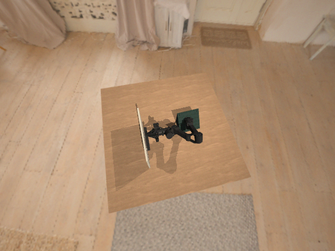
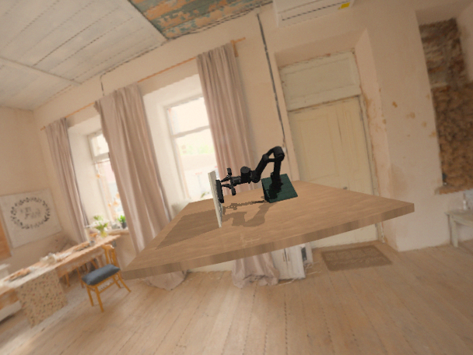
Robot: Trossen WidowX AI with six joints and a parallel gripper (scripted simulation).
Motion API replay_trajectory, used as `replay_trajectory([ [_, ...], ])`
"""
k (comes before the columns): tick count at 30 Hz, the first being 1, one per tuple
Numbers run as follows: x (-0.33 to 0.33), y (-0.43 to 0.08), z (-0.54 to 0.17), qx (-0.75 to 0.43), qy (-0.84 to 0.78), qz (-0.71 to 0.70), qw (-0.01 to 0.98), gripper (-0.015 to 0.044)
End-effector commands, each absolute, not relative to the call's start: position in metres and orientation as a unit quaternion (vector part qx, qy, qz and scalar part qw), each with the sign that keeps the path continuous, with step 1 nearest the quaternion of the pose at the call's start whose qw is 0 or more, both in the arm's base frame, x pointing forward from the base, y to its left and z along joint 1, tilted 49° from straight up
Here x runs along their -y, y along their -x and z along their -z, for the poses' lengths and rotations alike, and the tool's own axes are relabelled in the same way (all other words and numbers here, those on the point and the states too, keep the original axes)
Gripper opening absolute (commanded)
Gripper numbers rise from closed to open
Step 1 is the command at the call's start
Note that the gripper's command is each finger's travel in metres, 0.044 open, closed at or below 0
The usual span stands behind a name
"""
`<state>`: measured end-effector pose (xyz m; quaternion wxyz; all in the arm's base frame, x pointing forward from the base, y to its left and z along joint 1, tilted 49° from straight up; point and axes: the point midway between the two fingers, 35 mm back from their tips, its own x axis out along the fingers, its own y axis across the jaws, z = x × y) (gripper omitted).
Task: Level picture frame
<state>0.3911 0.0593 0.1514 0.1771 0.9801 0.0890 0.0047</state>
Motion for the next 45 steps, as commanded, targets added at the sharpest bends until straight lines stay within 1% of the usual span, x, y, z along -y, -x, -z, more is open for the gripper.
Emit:
replay_trajectory([
  [1, -0.0592, -0.3913, -0.1516, -0.090, -0.980, -0.005, 0.180, 0.0000],
  [45, -0.0497, -0.3930, -0.1551, -0.090, -0.979, -0.005, 0.180, 0.0000],
])
